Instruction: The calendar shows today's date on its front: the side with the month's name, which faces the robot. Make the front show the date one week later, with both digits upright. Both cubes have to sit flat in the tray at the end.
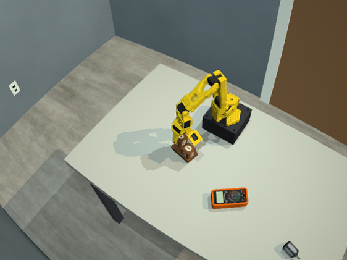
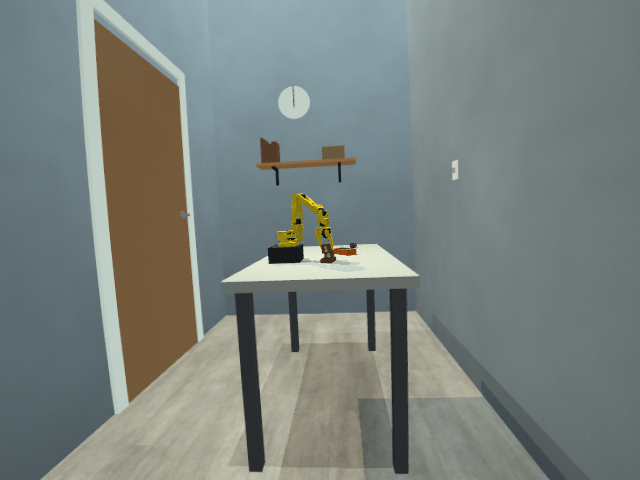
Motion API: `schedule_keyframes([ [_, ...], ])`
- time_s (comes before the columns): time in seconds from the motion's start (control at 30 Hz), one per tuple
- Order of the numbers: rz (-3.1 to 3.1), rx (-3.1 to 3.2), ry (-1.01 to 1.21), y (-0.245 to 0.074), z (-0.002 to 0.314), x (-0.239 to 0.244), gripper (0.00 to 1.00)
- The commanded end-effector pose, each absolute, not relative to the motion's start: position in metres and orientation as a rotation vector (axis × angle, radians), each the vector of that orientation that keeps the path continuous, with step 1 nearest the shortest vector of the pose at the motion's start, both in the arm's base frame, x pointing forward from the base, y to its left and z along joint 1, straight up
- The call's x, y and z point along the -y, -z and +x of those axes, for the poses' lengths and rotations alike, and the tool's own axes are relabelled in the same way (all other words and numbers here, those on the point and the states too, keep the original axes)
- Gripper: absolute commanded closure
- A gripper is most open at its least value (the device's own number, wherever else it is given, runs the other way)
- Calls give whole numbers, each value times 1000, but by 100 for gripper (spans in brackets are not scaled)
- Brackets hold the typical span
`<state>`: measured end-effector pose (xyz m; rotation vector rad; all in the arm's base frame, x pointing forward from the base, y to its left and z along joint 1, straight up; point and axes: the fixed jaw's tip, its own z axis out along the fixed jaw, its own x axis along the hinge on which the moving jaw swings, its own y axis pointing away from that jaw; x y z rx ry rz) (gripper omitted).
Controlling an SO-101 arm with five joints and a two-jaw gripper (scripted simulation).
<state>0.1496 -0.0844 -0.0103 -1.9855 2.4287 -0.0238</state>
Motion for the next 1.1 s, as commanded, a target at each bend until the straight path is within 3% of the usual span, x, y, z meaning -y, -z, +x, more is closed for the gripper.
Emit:
schedule_keyframes([
  [0.0, -1987, -2436, -9, 14, 145, 84, 100],
  [1.07, -1987, -2437, -9, 26, 144, 83, 100],
])
